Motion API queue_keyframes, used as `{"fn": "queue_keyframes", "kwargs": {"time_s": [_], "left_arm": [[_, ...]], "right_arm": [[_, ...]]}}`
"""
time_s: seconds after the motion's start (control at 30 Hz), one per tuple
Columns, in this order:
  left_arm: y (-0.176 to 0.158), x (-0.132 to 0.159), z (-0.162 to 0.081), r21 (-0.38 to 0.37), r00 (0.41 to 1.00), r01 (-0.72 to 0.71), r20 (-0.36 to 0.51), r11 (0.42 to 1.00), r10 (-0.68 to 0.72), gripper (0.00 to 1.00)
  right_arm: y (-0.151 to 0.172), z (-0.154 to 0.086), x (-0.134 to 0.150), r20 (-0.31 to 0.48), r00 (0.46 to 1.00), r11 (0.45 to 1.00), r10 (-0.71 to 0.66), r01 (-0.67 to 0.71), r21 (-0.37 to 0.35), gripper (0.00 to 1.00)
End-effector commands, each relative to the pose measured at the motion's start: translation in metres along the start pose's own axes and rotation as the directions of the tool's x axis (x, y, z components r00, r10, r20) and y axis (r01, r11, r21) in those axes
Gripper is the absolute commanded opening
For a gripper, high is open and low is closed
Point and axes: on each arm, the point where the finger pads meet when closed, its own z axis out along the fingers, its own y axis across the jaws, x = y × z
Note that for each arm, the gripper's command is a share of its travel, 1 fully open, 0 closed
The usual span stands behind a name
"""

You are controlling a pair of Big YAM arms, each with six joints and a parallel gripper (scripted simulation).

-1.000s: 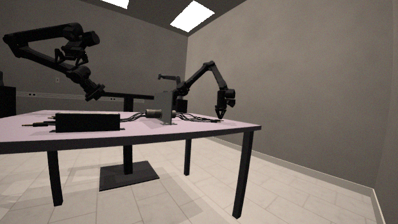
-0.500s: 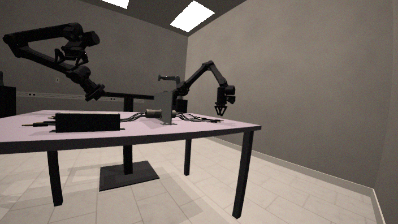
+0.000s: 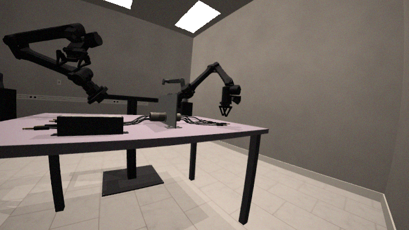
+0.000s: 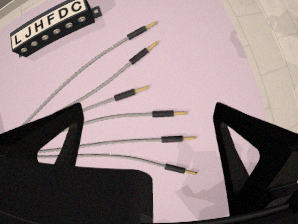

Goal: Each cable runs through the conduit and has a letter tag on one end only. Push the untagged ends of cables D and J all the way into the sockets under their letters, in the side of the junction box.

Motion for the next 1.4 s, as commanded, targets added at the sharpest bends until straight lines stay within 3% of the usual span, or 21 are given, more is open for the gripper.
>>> {"fn": "queue_keyframes", "kwargs": {"time_s": [0.0, 0.23, 0.43, 0.6, 0.67, 0.73, 0.83, 0.93, 1.1, 1.2, 1.23, 1.3, 1.37], "left_arm": [[0.001, -0.001, -0.005, 0.003, 1.000, 0.014, 0.002, 1.000, -0.014, 1.00], [0.001, -0.002, -0.005, 0.004, 1.000, 0.015, 0.003, 1.000, -0.015, 1.00], [0.008, 0.006, -0.001, 0.020, 0.971, 0.240, 0.014, 0.971, -0.240, 0.35], [0.014, 0.027, 0.013, 0.027, 0.887, 0.461, 0.012, 0.887, -0.462, 0.35], [0.016, 0.030, 0.011, 0.047, 0.845, 0.534, 0.014, 0.844, -0.535, 0.35], [0.016, 0.030, 0.011, 0.047, 0.845, 0.534, 0.014, 0.844, -0.535, 0.35], [0.023, 0.035, 0.017, 0.052, 0.774, 0.631, 0.014, 0.774, -0.633, 0.35], [0.025, 0.046, 0.019, 0.062, 0.713, 0.699, 0.006, 0.712, -0.701, 0.35], [0.032, 0.085, 0.025, 0.036, 0.672, 0.740, -0.005, 0.672, -0.740, 0.35], [0.041, 0.105, 0.028, 0.017, 0.658, 0.753, -0.005, 0.658, -0.753, 0.35], [0.043, 0.108, 0.028, 0.015, 0.658, 0.753, -0.005, 0.658, -0.753, 0.35], [0.043, 0.108, 0.028, 0.015, 0.658, 0.753, -0.005, 0.658, -0.753, 0.35], [0.042, 0.103, 0.027, 0.021, 0.666, 0.746, -0.004, 0.666, -0.746, 0.35]], "right_arm": [[0.002, -0.003, -0.009, 0.005, 1.000, 1.000, 0.016, -0.016, -0.008, 1.00], [0.002, -0.003, -0.009, 0.005, 1.000, 1.000, 0.016, -0.016, -0.008, 1.00], [0.007, 0.014, -0.001, -0.038, 0.991, 0.991, 0.130, -0.129, 0.030, 0.35], [0.013, 0.052, 0.027, -0.117, 0.941, 0.945, 0.317, -0.302, 0.128, 0.35], [0.017, 0.066, 0.024, -0.135, 0.897, 0.903, 0.420, -0.398, 0.165, 0.35], [0.017, 0.066, 0.024, -0.135, 0.897, 0.903, 0.420, -0.398, 0.165, 0.35], [0.021, 0.086, 0.035, -0.157, 0.829, 0.837, 0.537, -0.499, 0.227, 0.35], [0.027, 0.111, 0.037, -0.168, 0.718, 0.729, 0.676, -0.616, 0.298, 0.35], [0.034, 0.151, 0.058, -0.175, 0.534, 0.553, 0.827, -0.721, 0.417, 0.35], [0.040, 0.180, 0.073, -0.166, 0.389, 0.418, 0.906, -0.760, 0.498, 0.35], [0.041, 0.186, 0.077, -0.164, 0.357, 0.389, 0.919, -0.764, 0.515, 0.35], [0.041, 0.186, 0.077, -0.164, 0.357, 0.389, 0.919, -0.764, 0.515, 0.35], [0.044, 0.199, 0.084, -0.160, 0.295, 0.333, 0.942, -0.768, 0.547, 0.35]]}}
